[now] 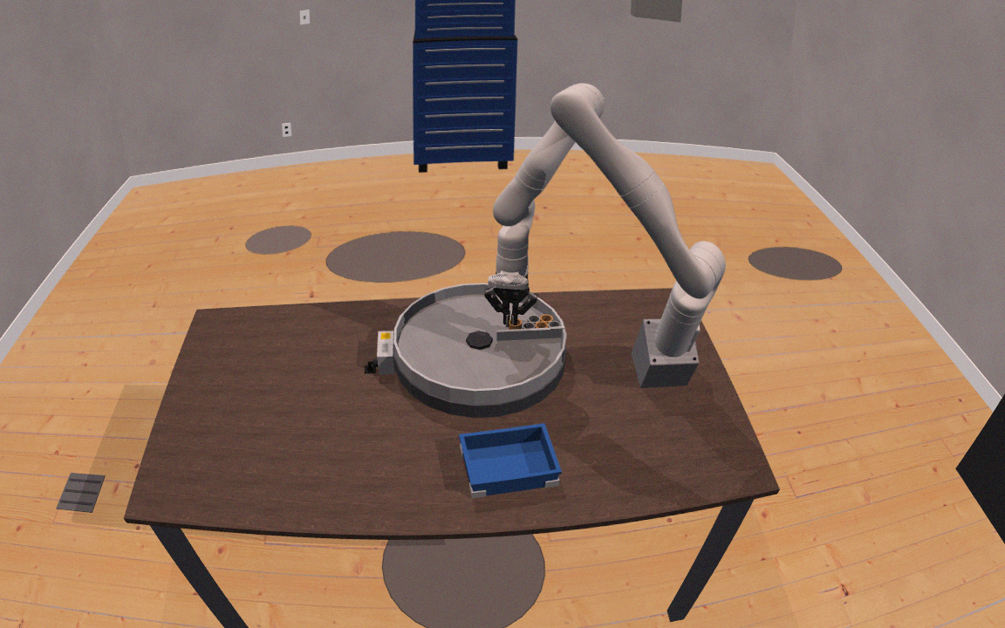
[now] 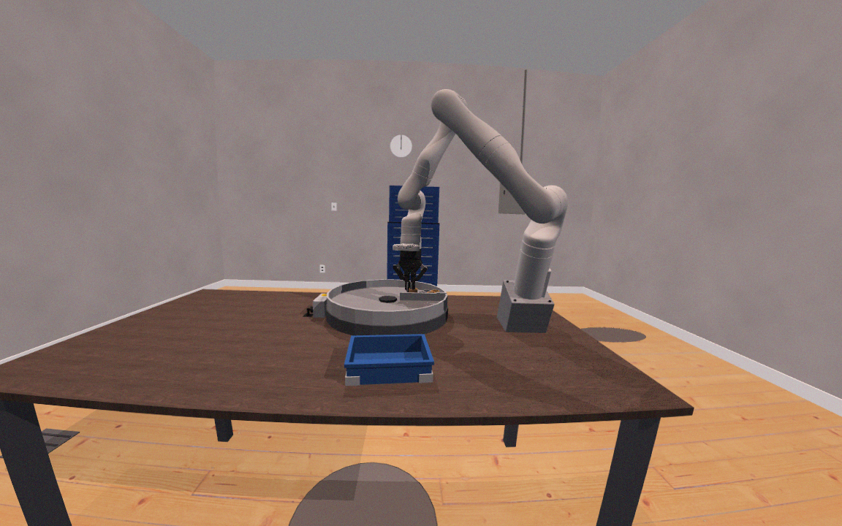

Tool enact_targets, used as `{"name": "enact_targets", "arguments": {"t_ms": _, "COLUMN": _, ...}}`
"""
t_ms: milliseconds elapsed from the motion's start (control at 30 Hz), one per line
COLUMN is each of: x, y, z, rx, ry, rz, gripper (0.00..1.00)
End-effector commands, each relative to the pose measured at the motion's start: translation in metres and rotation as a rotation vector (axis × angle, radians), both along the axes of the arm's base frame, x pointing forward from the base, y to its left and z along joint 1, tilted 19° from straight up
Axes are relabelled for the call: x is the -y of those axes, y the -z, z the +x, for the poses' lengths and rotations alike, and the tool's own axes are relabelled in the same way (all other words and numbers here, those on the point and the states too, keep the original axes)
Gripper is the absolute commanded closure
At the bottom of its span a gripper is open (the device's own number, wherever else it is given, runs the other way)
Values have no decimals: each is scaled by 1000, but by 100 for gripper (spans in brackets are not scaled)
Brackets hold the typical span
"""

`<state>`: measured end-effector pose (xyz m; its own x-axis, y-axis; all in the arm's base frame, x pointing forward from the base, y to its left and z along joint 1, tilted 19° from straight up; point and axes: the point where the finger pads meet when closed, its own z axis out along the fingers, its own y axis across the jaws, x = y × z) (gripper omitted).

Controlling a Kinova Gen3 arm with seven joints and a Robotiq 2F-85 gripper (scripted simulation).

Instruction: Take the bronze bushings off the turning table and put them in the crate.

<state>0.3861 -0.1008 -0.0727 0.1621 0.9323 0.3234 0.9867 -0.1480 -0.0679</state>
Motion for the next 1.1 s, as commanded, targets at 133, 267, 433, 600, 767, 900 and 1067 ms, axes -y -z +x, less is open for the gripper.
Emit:
{"name": "enact_targets", "arguments": {"t_ms": 133, "x": 2, "y": -2, "z": 1, "rx": 4, "ry": 2, "rz": -3, "gripper": 100}}
{"name": "enact_targets", "arguments": {"t_ms": 267, "x": 2, "y": -2, "z": 1, "rx": 4, "ry": 2, "rz": -3, "gripper": 100}}
{"name": "enact_targets", "arguments": {"t_ms": 433, "x": 4, "y": -8, "z": 2, "rx": 4, "ry": 2, "rz": -3, "gripper": 100}}
{"name": "enact_targets", "arguments": {"t_ms": 600, "x": 4, "y": -9, "z": 2, "rx": 4, "ry": 2, "rz": -3, "gripper": 100}}
{"name": "enact_targets", "arguments": {"t_ms": 767, "x": 4, "y": -9, "z": 2, "rx": 4, "ry": 2, "rz": -3, "gripper": 100}}
{"name": "enact_targets", "arguments": {"t_ms": 900, "x": 5, "y": -11, "z": 1, "rx": 4, "ry": 1, "rz": -3, "gripper": 100}}
{"name": "enact_targets", "arguments": {"t_ms": 1067, "x": 7, "y": -16, "z": 2, "rx": 4, "ry": 1, "rz": -3, "gripper": 100}}
